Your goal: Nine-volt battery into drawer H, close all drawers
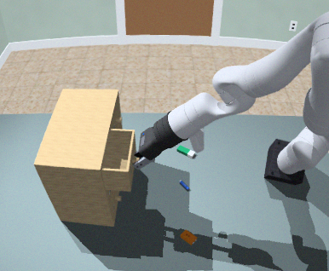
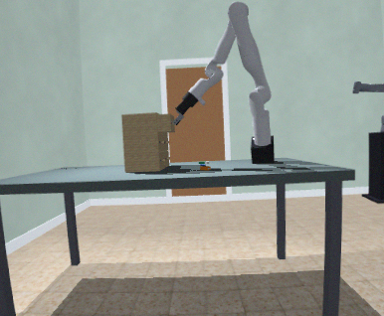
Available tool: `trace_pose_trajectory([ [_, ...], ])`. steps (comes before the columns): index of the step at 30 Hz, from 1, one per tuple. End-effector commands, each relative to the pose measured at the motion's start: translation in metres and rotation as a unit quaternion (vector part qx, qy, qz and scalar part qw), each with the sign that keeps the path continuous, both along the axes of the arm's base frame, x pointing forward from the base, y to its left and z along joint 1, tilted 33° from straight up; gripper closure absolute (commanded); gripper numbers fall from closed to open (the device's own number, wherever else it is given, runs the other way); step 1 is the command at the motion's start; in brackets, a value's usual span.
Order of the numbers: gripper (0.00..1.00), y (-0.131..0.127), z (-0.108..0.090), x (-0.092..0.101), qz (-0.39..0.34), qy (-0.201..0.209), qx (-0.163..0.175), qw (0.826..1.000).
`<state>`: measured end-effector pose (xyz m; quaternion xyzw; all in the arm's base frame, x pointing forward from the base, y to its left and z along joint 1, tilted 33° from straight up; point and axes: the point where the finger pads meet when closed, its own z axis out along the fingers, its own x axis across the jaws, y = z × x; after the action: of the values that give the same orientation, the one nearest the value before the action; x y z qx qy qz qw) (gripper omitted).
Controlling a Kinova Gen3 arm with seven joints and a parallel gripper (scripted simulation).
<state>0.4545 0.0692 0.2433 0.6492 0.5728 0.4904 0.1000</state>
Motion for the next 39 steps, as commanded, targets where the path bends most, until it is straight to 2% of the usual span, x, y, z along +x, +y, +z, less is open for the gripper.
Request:
trace_pose_trajectory([
  [1,0.33,0.0,0.0,0.0,0.0,-0.001,0.0,1.0],
  [8,0.33,-0.001,0.0,-0.003,0.0,-0.001,0.0,1.0],
  [19,0.33,-0.004,-0.006,-0.047,0.0,-0.001,0.0,1.0],
  [39,0.33,-0.007,-0.002,-0.053,0.0,-0.001,0.0,1.0],
])
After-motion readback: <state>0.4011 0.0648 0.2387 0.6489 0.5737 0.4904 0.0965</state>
